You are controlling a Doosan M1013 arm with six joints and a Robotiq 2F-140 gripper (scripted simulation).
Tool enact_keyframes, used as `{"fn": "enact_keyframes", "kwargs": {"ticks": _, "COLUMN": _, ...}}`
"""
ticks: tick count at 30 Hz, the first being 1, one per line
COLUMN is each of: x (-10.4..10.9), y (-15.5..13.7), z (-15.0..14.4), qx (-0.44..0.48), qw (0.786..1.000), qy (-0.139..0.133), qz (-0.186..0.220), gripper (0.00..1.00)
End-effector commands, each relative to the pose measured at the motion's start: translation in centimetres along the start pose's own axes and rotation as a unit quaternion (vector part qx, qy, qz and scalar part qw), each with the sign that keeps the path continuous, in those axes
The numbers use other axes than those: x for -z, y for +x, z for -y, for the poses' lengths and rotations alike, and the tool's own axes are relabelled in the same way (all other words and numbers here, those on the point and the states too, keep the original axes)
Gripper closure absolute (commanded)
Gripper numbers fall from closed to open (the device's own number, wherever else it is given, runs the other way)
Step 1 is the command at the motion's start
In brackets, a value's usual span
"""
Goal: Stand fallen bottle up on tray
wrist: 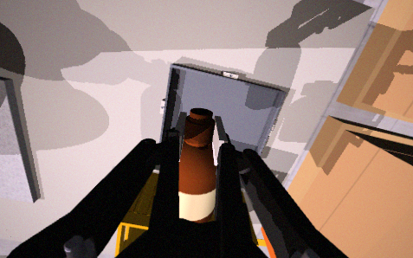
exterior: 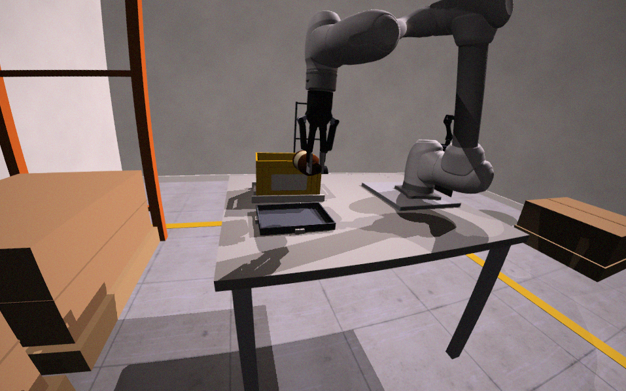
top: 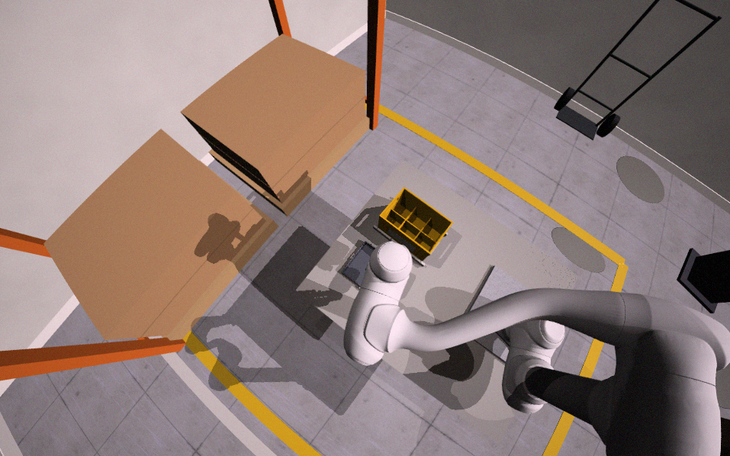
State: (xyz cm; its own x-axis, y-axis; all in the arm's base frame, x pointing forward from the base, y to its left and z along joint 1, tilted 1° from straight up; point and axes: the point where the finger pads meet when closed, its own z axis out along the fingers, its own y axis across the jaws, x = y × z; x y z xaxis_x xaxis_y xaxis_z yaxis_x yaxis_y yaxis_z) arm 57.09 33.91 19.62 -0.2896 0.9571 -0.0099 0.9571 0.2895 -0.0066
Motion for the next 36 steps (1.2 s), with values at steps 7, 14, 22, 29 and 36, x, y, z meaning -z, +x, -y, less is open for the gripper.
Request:
{"fn": "enact_keyframes", "kwargs": {"ticks": 7, "x": 0.01, "y": 0.00, "z": 0.00, "qx": -0.041, "qw": 0.999, "qy": 0.000, "qz": 0.000, "gripper": 0.90}}
{"fn": "enact_keyframes", "kwargs": {"ticks": 14, "x": 0.01, "y": 0.00, "z": 0.00, "qx": -0.046, "qw": 0.999, "qy": 0.000, "qz": 0.000, "gripper": 0.90}}
{"fn": "enact_keyframes", "kwargs": {"ticks": 22, "x": 0.01, "y": 0.00, "z": 0.00, "qx": -0.046, "qw": 0.999, "qy": 0.000, "qz": 0.000, "gripper": 0.90}}
{"fn": "enact_keyframes", "kwargs": {"ticks": 29, "x": 0.01, "y": 0.00, "z": 0.00, "qx": -0.046, "qw": 0.999, "qy": 0.000, "qz": 0.000, "gripper": 0.90}}
{"fn": "enact_keyframes", "kwargs": {"ticks": 36, "x": 0.01, "y": 0.00, "z": 0.00, "qx": -0.046, "qw": 0.999, "qy": 0.000, "qz": 0.000, "gripper": 0.90}}
